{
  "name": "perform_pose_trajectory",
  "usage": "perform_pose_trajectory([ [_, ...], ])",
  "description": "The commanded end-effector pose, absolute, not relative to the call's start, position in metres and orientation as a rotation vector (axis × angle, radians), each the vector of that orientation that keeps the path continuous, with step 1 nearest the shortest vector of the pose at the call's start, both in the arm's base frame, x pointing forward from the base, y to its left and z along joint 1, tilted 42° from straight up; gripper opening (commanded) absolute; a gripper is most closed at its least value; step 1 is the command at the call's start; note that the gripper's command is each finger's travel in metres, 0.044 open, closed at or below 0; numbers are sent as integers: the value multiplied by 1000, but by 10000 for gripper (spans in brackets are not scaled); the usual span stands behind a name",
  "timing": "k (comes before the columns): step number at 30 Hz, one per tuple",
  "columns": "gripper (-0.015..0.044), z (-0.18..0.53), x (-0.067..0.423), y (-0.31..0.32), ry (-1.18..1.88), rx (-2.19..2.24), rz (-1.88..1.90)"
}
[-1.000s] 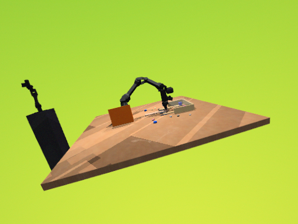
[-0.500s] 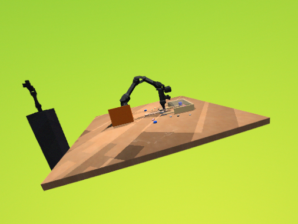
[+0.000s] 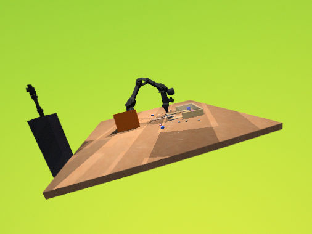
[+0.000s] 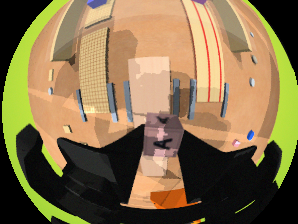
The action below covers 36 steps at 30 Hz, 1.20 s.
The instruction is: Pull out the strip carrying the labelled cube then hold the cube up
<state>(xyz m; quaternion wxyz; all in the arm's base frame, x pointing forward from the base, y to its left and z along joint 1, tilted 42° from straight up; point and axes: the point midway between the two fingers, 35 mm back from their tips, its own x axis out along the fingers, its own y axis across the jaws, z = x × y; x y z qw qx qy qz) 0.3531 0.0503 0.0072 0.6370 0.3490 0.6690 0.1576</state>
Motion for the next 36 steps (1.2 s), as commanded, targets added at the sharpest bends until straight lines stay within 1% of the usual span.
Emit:
perform_pose_trajectory([
  [1,0,6,340,48,1526,794,360],
  [11,0,1,304,46,1528,795,360],
  [20,0,26,302,23,1528,793,358],
  [36,0,27,302,22,1529,793,358],
])
